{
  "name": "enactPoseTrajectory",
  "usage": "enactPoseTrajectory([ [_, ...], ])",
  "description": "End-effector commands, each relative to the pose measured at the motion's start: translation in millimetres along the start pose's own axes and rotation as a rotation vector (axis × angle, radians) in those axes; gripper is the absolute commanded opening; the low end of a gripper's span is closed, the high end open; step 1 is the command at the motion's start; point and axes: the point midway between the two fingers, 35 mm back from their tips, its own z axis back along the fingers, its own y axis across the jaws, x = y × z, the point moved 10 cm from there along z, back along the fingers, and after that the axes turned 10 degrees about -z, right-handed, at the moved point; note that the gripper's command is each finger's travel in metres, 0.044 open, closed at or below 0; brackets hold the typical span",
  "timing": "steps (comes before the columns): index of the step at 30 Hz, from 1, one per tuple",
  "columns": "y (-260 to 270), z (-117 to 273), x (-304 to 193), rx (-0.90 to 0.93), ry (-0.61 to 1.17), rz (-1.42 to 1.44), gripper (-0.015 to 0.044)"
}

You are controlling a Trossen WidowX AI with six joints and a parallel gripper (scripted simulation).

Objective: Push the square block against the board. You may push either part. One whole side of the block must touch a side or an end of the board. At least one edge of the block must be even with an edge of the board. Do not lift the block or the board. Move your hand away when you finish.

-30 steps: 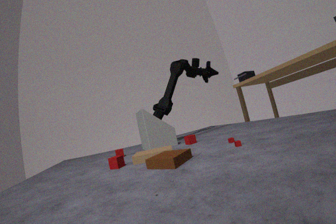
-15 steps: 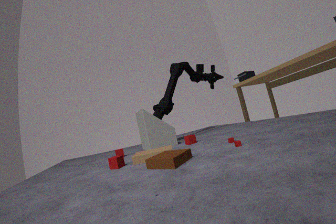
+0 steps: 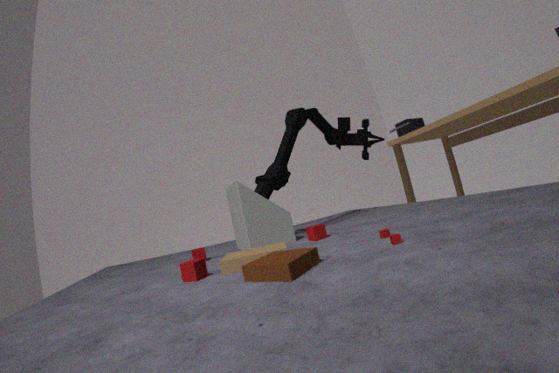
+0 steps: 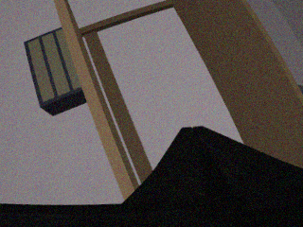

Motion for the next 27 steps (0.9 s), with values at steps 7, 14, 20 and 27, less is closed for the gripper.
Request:
enactPoseTrajectory([
  [7,-29.7,-41.9,33.9,-0.023,-0.04,0.326,0.0],
  [14,-44.6,-74.1,66.8,-0.057,-0.096,0.555,0.0],
  [20,-50.9,-94.4,101.0,-0.065,-0.156,0.714,0.0],
  [27,-51.9,-119.7,141.4,-0.107,-0.231,0.877,0.0],
])
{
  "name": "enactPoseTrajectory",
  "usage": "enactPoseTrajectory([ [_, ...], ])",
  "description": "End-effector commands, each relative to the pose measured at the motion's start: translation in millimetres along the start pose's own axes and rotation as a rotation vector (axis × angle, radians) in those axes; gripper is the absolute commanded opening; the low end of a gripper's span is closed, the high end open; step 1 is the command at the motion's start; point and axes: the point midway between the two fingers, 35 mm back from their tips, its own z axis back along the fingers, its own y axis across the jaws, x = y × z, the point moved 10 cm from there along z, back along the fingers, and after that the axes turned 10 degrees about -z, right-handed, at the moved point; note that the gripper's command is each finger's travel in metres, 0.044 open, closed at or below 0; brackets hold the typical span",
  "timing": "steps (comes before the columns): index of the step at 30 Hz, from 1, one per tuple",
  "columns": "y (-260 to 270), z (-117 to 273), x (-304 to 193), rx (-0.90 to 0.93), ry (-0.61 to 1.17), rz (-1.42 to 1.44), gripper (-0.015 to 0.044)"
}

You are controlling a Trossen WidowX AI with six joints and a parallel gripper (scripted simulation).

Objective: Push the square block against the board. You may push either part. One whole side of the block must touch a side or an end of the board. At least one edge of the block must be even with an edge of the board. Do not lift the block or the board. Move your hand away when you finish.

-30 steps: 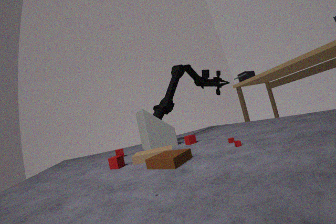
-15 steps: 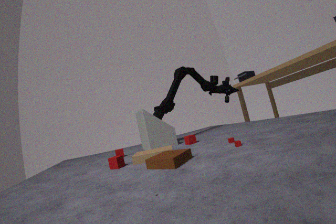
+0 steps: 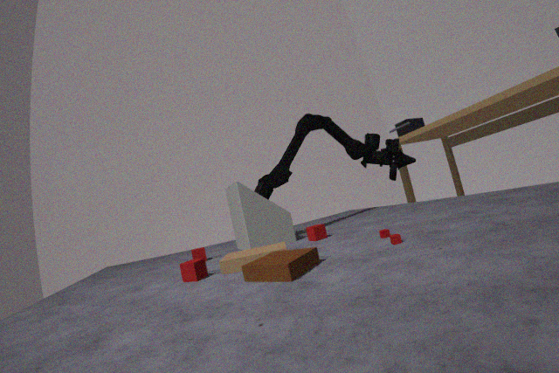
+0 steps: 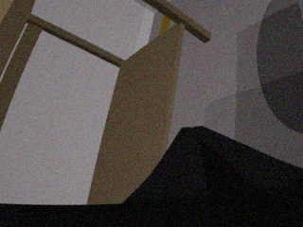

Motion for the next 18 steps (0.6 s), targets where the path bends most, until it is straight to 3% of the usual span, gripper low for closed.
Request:
enactPoseTrajectory([
  [1,-14.9,-18.0,16.1,-0.031,-0.043,0.082,0.0],
  [18,-68.3,-78.6,92.7,-0.201,-0.172,0.335,0.0],
])
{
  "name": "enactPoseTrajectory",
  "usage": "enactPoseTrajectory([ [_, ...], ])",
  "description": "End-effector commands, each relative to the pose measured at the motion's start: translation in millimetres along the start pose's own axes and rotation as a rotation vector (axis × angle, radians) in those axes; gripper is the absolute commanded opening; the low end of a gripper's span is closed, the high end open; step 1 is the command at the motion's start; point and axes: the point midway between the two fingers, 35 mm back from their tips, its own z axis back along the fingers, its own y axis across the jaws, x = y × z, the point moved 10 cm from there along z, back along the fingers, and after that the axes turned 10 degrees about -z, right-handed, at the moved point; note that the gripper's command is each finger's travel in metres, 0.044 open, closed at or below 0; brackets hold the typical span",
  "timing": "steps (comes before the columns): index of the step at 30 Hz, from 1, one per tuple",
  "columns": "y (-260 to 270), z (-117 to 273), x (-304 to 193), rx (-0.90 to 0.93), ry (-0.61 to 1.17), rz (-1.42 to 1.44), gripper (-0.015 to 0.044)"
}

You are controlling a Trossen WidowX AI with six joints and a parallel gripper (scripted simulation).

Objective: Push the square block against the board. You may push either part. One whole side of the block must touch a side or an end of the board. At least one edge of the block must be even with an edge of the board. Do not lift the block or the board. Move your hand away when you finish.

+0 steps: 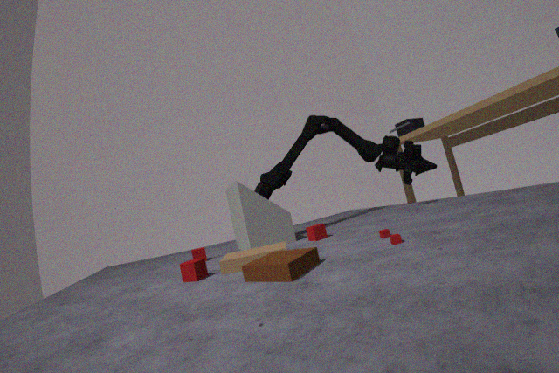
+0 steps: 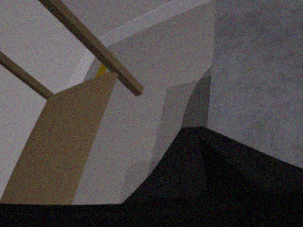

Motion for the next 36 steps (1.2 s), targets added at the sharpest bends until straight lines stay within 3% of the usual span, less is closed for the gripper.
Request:
enactPoseTrajectory([
  [1,-14.8,-16.0,14.3,-0.044,-0.03,0.085,0.0],
  [17,-96.5,-72.1,72.0,-0.314,-0.031,0.397,0.0],
  [36,-229.9,-104.8,197.7,-0.769,0.076,0.642,0.0],
])
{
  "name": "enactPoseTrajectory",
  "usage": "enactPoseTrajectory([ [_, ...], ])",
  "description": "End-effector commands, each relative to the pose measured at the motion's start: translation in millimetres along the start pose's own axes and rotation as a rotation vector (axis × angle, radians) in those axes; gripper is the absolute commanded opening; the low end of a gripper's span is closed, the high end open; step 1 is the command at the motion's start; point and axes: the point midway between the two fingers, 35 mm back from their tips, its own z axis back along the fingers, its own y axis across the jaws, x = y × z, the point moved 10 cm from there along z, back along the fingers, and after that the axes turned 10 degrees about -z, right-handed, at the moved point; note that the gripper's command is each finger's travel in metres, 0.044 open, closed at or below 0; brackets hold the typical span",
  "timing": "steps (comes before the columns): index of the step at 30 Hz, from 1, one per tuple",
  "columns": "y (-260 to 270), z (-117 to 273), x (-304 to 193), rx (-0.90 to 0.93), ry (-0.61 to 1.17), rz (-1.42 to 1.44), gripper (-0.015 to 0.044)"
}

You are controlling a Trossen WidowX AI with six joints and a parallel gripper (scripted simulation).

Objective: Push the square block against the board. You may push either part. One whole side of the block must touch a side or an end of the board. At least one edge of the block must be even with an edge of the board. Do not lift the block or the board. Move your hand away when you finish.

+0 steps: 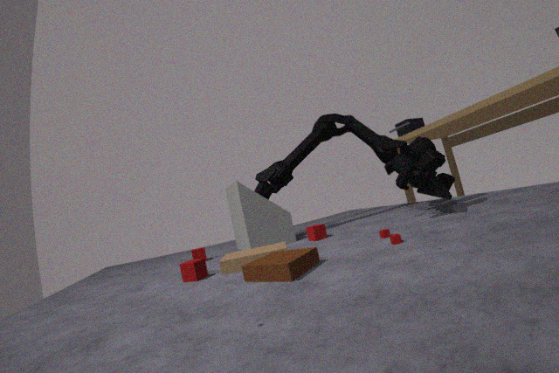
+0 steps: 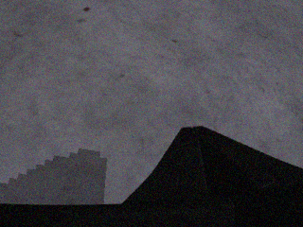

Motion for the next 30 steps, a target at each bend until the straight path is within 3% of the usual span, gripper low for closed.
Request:
enactPoseTrajectory([
  [1,-38.3,-26.5,13.5,-0.1,0.05,0.057,0.0],
  [16,-219.8,-92.2,46.4,-0.346,0.42,0.243,0.0],
  [23,-322.7,-96.2,48.6,-0.355,0.642,0.247,0.0],
  [30,-401.1,-85.9,36.7,-0.331,0.753,0.189,0.0],
])
